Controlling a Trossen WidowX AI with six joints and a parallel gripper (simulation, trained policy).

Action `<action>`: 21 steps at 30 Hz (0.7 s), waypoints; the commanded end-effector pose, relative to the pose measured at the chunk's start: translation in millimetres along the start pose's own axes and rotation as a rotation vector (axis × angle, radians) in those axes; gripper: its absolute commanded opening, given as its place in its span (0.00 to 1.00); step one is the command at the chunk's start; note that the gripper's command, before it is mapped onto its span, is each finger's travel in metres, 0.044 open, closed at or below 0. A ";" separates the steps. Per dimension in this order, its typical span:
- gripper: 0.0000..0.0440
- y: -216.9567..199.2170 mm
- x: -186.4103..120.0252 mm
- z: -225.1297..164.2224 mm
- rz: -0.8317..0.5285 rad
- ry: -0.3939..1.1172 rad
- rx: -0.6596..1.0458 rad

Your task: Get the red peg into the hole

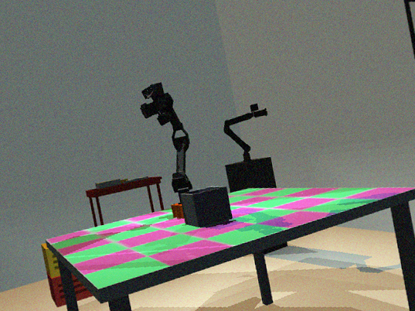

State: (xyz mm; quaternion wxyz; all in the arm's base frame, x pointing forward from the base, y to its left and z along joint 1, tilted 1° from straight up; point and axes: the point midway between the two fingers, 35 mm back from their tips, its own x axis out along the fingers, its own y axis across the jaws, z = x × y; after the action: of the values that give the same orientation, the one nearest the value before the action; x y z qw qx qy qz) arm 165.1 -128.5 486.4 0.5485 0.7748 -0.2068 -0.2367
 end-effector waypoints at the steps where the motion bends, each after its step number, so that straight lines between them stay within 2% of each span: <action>1: 1.00 -16.8 15.0 -7.8 -0.078 0.038 0.043; 21: 1.00 -103.6 41.9 -73.8 -0.452 0.244 0.195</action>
State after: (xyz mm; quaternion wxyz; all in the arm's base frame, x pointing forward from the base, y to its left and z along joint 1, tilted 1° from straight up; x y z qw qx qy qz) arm 238.8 -73.8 417.3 0.4417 0.8679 -0.0123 -0.2270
